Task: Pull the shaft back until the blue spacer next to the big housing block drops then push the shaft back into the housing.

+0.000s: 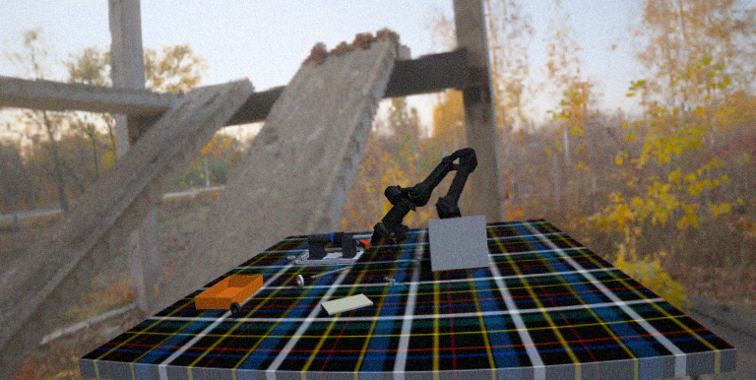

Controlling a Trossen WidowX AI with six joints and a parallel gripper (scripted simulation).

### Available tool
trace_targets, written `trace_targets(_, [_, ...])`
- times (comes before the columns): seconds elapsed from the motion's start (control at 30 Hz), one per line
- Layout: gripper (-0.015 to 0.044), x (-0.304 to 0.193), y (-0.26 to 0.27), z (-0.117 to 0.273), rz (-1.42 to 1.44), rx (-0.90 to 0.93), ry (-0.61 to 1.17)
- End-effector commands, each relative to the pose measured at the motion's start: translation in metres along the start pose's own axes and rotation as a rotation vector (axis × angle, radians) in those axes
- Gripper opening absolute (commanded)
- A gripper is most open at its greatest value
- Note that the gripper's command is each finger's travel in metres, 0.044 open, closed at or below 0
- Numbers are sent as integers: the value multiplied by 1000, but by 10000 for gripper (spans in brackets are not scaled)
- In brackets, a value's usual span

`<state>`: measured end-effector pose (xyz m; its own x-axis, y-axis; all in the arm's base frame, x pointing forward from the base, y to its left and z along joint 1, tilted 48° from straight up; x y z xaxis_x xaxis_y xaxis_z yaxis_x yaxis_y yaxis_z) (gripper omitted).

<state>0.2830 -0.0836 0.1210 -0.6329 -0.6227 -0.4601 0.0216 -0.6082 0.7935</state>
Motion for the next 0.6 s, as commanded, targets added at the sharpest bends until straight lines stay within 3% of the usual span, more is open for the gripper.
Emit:
trace_targets(0.0, [0,0,1,1,1,3,1])
trace_targets(0.57, [0,2,1,3,1,3,1])
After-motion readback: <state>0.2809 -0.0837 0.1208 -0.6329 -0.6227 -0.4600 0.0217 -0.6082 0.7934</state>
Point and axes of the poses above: the point midway between the two fingers, 35 mm back from their tips, its own z axis back along the fingers, its own y axis across the jaws, x = y × z, the point moved 1 cm from there along z, back along the fingers, and after that the axes turned 6 degrees about z, right-handed, at the moved point
